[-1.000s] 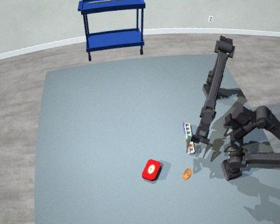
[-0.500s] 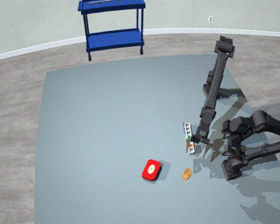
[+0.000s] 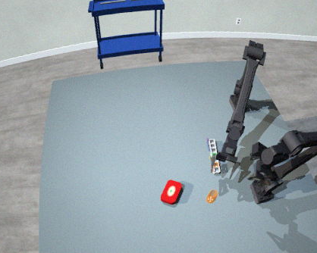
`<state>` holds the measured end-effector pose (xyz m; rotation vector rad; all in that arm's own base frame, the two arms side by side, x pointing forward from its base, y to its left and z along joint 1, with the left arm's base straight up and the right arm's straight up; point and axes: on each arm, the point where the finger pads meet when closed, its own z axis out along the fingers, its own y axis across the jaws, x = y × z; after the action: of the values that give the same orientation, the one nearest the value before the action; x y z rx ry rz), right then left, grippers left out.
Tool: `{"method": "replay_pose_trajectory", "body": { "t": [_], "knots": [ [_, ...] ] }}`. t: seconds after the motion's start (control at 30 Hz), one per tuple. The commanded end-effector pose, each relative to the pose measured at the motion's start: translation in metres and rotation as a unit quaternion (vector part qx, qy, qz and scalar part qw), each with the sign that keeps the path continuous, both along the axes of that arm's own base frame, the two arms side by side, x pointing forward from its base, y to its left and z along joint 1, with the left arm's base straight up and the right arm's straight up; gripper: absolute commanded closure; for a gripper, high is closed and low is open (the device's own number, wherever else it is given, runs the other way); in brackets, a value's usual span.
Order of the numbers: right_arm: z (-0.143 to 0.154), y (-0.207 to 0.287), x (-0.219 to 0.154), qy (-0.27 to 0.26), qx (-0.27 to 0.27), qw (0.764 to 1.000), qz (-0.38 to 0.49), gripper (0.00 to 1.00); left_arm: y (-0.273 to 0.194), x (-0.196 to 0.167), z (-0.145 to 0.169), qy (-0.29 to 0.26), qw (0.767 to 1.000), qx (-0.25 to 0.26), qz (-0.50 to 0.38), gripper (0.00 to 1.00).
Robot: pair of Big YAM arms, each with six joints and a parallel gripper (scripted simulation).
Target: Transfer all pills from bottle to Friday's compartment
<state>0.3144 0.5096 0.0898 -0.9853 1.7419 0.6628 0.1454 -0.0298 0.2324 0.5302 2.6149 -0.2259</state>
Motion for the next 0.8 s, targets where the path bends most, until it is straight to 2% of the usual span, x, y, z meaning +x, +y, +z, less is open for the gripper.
{"method": "replay_pose_trajectory", "body": {
  "t": [0.0,0.43,0.5,0.73,0.77],
  "knots": [
    [0.042,0.021,0.016,-0.02,0.04,0.999,-0.005,0.0,0.009,0.012,-0.001,-0.03,0.999,-0.015,-0.031,0.0],
    [0.042,0.021,0.016,-0.02,0.04,0.999,-0.005,0.0,0.028,0.025,-0.004,-0.106,0.993,-0.051,-0.009,0.0],
    [0.042,0.021,0.016,-0.02,0.04,0.999,-0.005,0.0,0.028,0.025,-0.004,-0.106,0.993,-0.051,-0.009,0.0],
    [0.042,0.021,0.016,-0.02,0.04,0.999,-0.005,0.0,0.045,0.03,-0.007,-0.171,0.984,-0.05,-0.005,0.0],
    [0.042,0.021,0.016,-0.02,0.04,0.999,-0.005,0.0,0.045,0.031,0.0,-0.176,0.983,-0.043,-0.006,0.0]
  ]
}}
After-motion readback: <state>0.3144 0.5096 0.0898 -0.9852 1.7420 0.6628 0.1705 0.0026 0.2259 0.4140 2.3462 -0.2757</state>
